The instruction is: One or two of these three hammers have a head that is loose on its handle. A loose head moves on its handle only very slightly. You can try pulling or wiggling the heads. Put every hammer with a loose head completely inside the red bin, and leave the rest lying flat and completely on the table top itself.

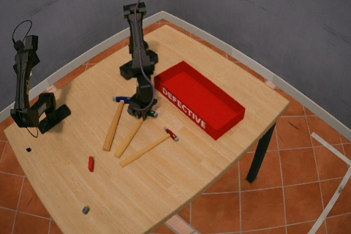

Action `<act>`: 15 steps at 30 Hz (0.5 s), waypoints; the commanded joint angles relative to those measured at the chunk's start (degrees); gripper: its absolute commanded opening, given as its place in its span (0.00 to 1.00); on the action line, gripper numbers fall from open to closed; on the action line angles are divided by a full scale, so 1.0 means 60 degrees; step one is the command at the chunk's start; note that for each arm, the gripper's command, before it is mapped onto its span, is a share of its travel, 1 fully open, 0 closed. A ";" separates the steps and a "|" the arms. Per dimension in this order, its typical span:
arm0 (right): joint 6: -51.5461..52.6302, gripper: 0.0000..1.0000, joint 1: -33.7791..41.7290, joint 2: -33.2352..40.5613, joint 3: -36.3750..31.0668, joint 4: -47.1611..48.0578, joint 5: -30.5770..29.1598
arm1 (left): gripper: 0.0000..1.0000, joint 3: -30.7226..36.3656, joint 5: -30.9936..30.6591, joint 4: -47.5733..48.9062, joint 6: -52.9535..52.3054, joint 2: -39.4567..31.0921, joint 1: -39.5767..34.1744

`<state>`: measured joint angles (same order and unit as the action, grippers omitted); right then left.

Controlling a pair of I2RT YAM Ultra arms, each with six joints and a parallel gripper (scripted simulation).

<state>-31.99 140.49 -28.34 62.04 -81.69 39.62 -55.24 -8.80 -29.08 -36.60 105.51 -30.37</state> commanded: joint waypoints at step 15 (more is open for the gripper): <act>-0.0039 1.00 0.0470 -0.0176 0.0318 -0.0207 0.0151 | 0.10 -0.0195 -0.0051 0.0020 -0.0002 -0.0237 -0.0016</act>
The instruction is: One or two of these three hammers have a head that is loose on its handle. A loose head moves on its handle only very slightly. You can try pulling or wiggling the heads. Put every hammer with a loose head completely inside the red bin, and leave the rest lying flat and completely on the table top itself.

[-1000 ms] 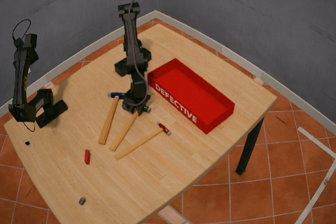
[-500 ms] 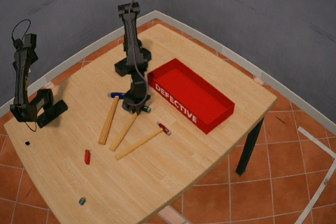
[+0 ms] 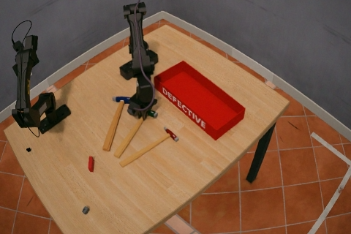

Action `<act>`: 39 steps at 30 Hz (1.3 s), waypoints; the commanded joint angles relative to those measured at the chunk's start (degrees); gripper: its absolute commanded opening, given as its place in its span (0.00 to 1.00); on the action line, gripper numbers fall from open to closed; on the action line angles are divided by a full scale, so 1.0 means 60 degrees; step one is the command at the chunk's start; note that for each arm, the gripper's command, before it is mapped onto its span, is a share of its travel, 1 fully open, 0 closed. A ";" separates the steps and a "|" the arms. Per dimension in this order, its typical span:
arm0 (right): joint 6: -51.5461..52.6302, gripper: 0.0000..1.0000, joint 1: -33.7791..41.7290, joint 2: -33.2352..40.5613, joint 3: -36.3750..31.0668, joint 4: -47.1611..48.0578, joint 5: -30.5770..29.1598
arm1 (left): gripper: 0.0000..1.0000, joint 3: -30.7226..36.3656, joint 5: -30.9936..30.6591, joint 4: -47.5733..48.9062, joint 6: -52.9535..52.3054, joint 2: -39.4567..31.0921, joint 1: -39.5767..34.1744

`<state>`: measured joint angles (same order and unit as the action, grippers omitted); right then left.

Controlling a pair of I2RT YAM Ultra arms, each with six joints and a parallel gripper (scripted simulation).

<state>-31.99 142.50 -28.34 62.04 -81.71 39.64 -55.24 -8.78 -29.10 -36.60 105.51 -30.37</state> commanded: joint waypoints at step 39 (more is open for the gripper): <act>-0.0046 1.00 0.0672 -0.0101 0.0312 -0.0115 0.0170 | 0.10 -0.0951 -0.0056 -0.1524 -0.0056 -0.1013 0.0009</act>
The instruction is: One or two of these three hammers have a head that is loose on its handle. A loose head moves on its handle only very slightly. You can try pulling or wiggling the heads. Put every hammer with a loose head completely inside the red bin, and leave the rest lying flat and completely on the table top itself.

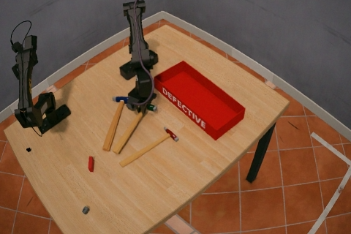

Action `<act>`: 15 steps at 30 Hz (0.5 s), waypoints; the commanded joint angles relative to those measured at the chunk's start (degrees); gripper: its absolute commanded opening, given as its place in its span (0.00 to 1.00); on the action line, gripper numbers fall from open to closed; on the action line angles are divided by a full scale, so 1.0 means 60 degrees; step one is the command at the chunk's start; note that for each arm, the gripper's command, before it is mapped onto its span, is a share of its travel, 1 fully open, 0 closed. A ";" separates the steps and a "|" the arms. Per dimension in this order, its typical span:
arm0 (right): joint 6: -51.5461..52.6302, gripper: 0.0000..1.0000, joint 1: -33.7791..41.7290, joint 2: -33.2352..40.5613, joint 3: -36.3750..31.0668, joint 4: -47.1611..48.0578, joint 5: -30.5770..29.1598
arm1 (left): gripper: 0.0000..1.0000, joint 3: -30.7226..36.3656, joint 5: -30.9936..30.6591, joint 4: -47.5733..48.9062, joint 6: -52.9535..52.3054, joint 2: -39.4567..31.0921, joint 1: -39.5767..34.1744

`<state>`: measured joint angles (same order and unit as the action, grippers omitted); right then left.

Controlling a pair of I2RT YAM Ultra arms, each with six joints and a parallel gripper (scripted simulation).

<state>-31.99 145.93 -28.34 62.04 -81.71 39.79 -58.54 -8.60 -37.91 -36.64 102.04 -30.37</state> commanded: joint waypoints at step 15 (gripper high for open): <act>-0.0015 1.00 0.0437 -0.0101 0.0311 -0.0226 0.0073 | 0.10 -0.0591 -0.0086 -0.0449 -0.0057 -0.0669 0.0039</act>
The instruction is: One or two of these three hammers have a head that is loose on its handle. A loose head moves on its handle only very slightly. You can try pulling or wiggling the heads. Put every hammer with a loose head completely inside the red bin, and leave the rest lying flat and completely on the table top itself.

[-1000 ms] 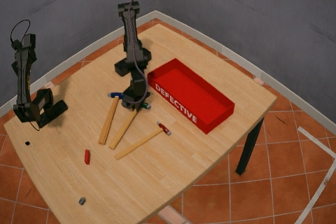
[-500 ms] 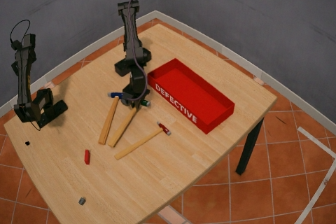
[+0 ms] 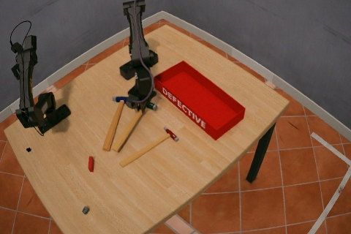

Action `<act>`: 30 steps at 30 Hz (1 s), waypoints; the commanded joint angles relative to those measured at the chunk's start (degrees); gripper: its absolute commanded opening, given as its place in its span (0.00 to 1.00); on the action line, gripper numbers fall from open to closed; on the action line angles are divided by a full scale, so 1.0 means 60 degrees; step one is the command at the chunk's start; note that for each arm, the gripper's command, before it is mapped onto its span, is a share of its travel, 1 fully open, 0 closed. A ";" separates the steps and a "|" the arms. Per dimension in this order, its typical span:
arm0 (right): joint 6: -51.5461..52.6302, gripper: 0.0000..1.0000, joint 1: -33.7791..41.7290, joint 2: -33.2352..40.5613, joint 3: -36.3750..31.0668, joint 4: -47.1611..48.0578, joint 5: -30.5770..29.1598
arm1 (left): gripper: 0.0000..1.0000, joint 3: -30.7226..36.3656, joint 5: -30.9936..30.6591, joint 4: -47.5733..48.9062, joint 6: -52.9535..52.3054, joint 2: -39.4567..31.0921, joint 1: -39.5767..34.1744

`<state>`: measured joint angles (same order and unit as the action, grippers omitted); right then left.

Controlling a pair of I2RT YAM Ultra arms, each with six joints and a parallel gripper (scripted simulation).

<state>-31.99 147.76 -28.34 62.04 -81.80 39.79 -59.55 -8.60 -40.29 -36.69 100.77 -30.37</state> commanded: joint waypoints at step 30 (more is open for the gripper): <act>-0.0459 1.00 -0.1013 -0.0687 0.0153 0.1043 -0.0377 | 0.10 -0.0988 -0.0168 -0.1618 -0.0042 -0.0861 0.0056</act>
<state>-33.17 146.08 -30.22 62.15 -80.03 39.07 -61.71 -8.58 -46.26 -36.75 99.39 -30.37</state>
